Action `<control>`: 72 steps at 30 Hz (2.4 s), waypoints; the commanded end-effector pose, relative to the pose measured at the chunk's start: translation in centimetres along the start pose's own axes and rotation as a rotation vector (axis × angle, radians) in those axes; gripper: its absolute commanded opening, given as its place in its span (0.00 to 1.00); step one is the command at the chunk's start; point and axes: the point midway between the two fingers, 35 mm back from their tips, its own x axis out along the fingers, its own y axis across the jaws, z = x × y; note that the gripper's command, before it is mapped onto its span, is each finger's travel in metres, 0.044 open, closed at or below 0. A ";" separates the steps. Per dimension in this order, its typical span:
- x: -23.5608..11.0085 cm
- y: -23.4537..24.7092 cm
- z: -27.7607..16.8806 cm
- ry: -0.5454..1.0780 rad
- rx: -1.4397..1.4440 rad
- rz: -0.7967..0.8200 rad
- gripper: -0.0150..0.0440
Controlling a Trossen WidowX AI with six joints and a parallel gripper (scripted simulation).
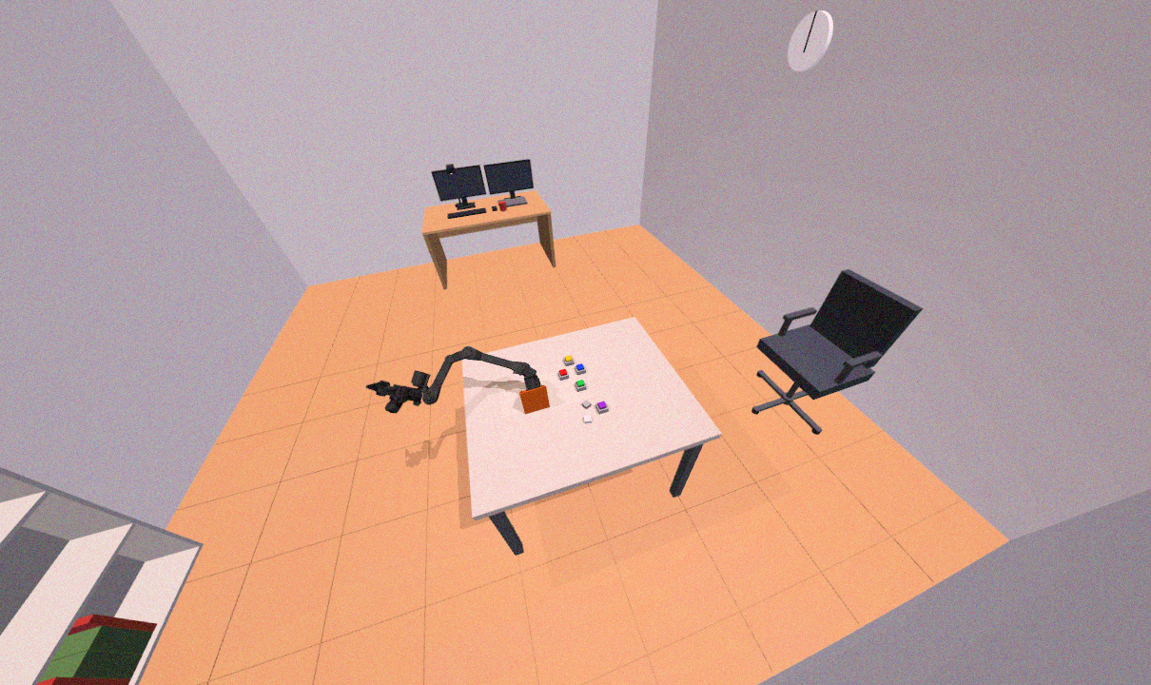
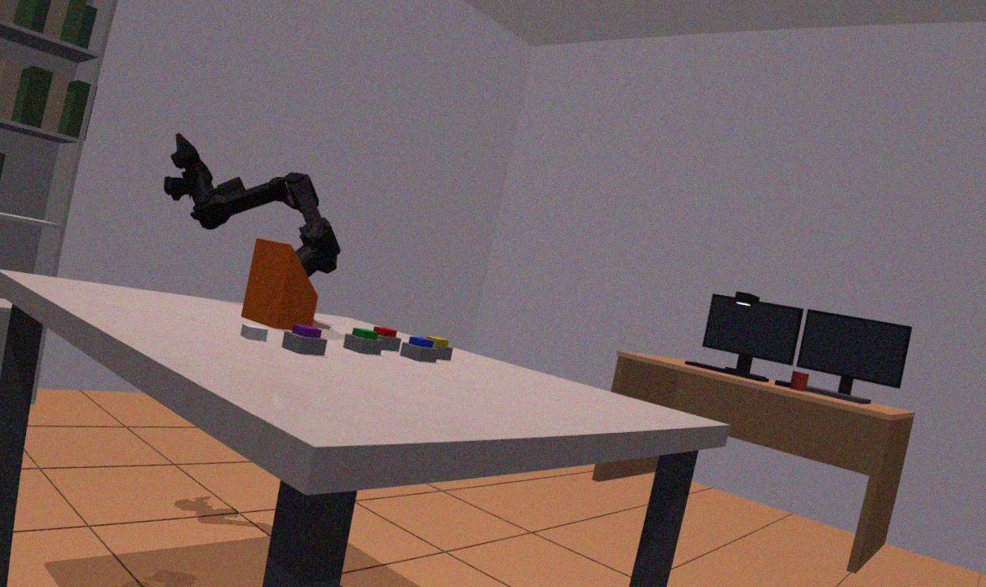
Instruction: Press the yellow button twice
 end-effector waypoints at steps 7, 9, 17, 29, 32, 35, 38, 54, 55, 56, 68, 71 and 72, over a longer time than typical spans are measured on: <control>5.6 -7.7 -1.3 -0.043 0.319 -0.125 0.93; 7.0 -10.2 -1.8 -0.063 0.410 -0.162 0.93; 11.3 -21.7 -4.7 -0.186 0.769 -0.337 0.93; 12.5 -38.8 -10.7 -0.471 1.208 -0.573 0.93; 11.8 -43.0 -12.5 -0.564 1.303 -0.625 0.93; 10.7 -47.0 -14.5 -0.665 1.391 -0.673 0.93; 9.2 -50.9 -16.5 -0.776 1.471 -0.716 0.93; -4.6 -67.6 -28.0 -1.509 1.719 -0.818 0.93; -5.7 -68.4 -28.7 -1.561 1.722 -0.815 0.93; -6.9 -69.1 -29.4 -1.613 1.723 -0.811 0.93; -23.2 -73.8 -37.6 -2.261 1.582 -0.631 0.93; -27.7 -73.8 -39.3 -2.412 1.499 -0.546 0.93; -29.1 -73.7 -39.9 -2.460 1.467 -0.514 0.93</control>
